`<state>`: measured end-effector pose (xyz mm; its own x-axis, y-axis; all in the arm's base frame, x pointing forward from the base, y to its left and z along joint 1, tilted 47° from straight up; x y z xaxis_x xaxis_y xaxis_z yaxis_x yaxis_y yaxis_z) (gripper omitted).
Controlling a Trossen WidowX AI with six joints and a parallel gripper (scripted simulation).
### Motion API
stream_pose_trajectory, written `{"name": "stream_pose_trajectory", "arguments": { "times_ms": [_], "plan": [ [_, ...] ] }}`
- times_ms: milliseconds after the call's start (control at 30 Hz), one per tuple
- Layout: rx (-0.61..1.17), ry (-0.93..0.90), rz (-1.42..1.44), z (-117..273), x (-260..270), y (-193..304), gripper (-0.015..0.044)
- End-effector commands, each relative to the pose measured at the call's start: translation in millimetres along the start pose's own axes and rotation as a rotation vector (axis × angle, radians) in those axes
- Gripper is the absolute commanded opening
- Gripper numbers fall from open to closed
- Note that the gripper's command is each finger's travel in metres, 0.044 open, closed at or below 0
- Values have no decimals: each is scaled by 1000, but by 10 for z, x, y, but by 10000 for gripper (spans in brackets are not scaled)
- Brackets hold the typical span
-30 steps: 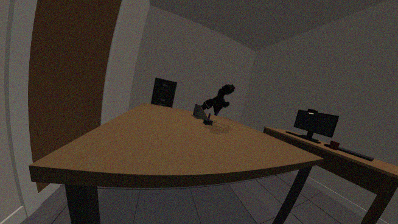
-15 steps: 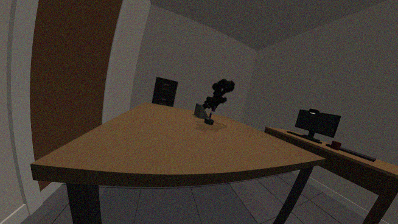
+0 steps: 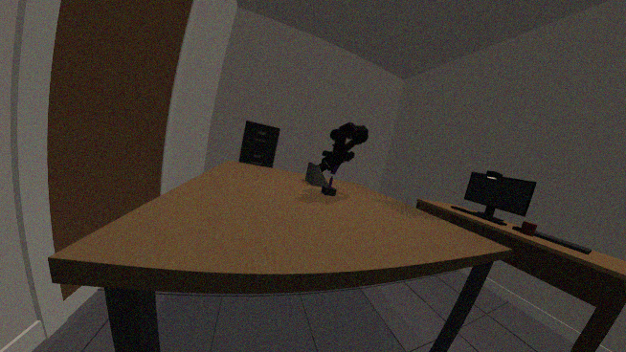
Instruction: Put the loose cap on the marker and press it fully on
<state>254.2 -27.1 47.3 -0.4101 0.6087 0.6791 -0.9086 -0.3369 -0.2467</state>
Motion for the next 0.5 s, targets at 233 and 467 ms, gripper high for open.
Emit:
{"name": "stream_pose_trajectory", "arguments": {
  "times_ms": [233, 467],
  "plan": [
    [0, -2, -5, -155, -6, -1, 0],
    [0, -2, -5, -268, -7, -3, 0]
  ]
}}
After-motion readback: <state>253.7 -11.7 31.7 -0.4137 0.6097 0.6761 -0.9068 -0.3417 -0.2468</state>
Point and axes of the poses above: the point midway between the two fingers, 35 mm back from their tips, its own z axis back along the fingers, its own x axis across the jaws, y = z × x, the point moved 1 cm from there along z, back along the fingers, and after that the axes turned 9 degrees about -z, right-handed, at the moved point
